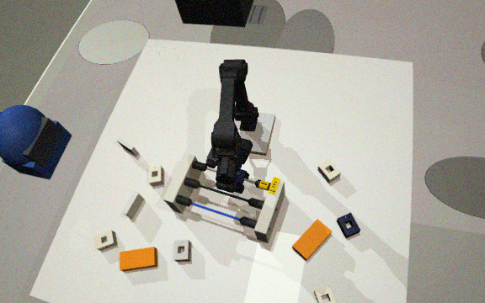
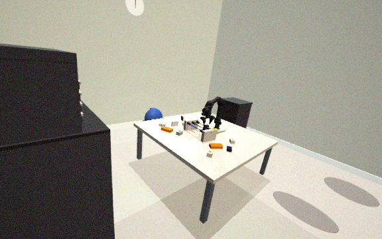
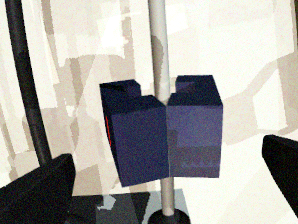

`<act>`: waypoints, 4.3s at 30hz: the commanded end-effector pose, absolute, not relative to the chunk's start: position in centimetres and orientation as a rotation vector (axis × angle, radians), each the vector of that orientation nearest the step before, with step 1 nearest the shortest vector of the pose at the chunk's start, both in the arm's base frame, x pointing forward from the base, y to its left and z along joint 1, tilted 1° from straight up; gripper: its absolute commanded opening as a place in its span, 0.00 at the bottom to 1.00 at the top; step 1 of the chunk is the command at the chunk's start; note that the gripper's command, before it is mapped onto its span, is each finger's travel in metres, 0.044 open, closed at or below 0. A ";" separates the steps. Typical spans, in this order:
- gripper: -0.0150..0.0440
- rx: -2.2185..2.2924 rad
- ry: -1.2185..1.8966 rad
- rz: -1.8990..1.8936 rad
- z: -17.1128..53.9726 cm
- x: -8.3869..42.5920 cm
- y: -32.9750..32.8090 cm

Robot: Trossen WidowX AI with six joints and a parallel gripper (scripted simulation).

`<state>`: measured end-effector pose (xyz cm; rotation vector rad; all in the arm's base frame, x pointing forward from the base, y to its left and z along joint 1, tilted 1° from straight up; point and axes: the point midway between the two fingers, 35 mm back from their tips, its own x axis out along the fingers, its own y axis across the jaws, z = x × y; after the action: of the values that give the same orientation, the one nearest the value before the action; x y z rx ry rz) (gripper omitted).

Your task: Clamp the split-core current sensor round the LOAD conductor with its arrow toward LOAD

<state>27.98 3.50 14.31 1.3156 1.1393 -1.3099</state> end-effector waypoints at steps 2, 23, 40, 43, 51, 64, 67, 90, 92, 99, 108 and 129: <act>1.00 1.317 1.138 -1.308 14.4 28.0 3.5; 1.00 1.316 1.131 -1.313 8.9 28.0 3.5; 0.94 1.321 1.134 -1.304 7.7 28.1 3.6; 0.91 1.321 1.134 -1.304 7.7 28.1 3.6; 0.82 1.321 1.134 -1.304 7.7 28.1 3.6; 0.47 1.321 1.134 -1.304 7.7 28.1 3.6; 0.34 1.321 1.134 -1.304 7.7 28.1 3.6; 0.25 1.321 1.134 -1.304 7.7 28.1 3.6; 0.25 1.321 1.134 -1.304 7.7 28.1 3.6; 0.25 1.321 1.134 -1.304 7.7 28.1 3.6; 0.25 1.321 1.134 -1.304 7.7 28.1 3.6; 0.25 1.317 1.132 -1.312 9.0 28.1 3.6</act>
<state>27.81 3.50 8.20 1.3098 1.1418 -1.3221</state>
